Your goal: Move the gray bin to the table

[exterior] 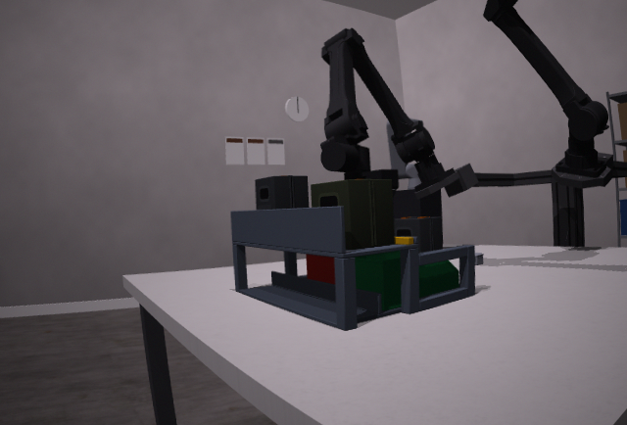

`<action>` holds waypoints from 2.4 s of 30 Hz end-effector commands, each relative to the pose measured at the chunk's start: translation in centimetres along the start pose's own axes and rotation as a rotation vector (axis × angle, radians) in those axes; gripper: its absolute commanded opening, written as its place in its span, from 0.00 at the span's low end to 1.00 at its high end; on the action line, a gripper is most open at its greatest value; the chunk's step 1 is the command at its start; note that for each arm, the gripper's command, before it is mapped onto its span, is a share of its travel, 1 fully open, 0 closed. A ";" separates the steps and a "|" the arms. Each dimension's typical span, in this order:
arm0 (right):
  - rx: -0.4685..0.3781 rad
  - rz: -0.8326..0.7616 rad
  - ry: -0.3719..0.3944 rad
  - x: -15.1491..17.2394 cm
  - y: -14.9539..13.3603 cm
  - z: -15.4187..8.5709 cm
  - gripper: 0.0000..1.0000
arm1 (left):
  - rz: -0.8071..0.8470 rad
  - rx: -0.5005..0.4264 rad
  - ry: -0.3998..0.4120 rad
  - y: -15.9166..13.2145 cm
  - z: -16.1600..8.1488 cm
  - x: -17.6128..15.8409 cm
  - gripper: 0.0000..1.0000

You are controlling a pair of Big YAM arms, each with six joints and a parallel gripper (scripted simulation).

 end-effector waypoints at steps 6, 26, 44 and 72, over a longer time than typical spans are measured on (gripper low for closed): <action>-0.002 0.006 -0.008 -0.5 0.1 0.5 0.10 | -0.006 -0.037 0.012 1.2 -0.4 0.4 1.00; -0.006 0.009 -0.018 -1.0 0.1 -0.1 0.09 | -0.006 -0.037 0.012 1.2 -0.4 0.4 1.00; -0.009 0.012 -0.026 -1.3 0.1 -0.7 0.08 | -0.006 -0.037 0.012 1.2 -0.4 0.4 1.00; -0.012 0.015 -0.033 -1.6 0.0 -1.4 0.06 | -0.006 -0.037 0.012 1.2 -0.4 0.4 1.00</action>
Point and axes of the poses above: on each arm, the point where the finger pads meet when closed, its own z axis out along the fingers, its own x axis across the jaws, y = z × x, the point moved 6 cm from there along -z, back along the fingers, and after that the axes turned 3 degrees about -z, right-handed, at the moved point
